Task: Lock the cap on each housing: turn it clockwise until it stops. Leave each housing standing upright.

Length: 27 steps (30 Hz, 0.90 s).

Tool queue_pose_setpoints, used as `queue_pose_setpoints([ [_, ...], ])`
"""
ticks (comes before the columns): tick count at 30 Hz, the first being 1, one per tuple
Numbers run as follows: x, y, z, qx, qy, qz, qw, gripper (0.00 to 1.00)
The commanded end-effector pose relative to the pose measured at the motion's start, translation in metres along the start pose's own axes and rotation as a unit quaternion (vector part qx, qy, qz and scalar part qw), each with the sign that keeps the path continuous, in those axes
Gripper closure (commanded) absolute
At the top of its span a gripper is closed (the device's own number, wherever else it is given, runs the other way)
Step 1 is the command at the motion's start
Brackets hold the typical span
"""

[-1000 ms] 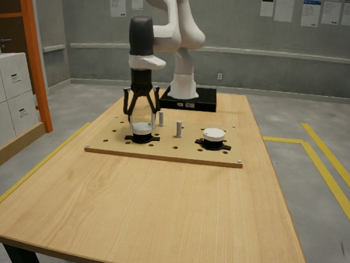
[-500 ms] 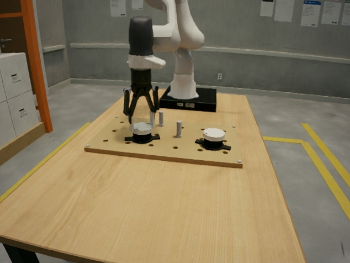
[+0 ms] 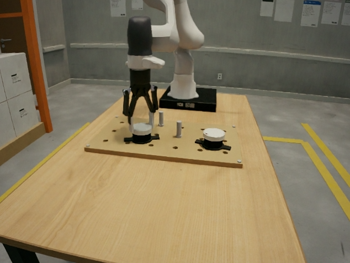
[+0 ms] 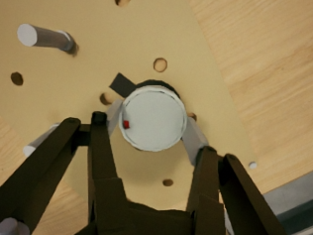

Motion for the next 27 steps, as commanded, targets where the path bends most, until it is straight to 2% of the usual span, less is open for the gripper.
queue_pose_setpoints([
  [1, -0.0015, 0.0016, 0.0007, -0.002, -0.012, -0.002, 1.000, 0.90],
  [27, -0.0063, 0.0017, 0.0046, -0.002, -0.012, -0.002, 1.000, 0.90],
])
Point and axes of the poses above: the point where the finger pads meet when closed, its own y axis out along the fingers, its own z axis across the jaws, x = y × z, the point moved 1 cm from there along -y, back along the fingers
